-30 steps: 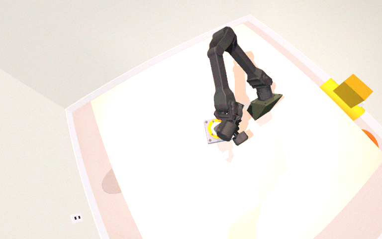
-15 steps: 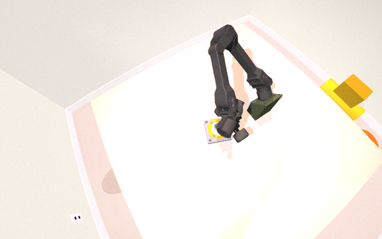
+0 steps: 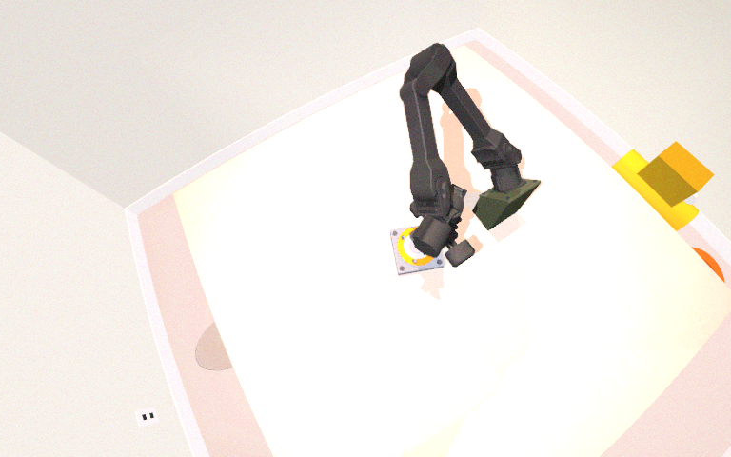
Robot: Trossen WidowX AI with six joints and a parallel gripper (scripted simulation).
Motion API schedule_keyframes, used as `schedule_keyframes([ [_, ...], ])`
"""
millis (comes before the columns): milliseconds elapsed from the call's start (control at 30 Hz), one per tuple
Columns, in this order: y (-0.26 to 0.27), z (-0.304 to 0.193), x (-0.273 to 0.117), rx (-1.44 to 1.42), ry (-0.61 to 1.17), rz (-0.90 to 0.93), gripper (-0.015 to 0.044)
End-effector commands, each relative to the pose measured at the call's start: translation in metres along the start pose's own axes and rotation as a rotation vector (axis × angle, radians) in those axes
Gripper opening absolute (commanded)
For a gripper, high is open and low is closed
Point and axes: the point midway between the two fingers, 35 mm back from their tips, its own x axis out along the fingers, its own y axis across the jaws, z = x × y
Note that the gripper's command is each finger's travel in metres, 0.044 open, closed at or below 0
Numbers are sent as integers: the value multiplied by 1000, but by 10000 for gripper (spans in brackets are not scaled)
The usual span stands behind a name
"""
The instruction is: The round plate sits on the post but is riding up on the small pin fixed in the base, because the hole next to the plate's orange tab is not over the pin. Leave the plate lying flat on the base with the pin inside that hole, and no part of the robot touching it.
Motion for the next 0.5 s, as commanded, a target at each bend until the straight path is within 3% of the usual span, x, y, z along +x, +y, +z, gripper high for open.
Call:
schedule_keyframes([
  [0, -6, -3, 0, -4, 2, -7, 0],
  [467, -19, -5, -1, -5, 2, -8, 0],
])
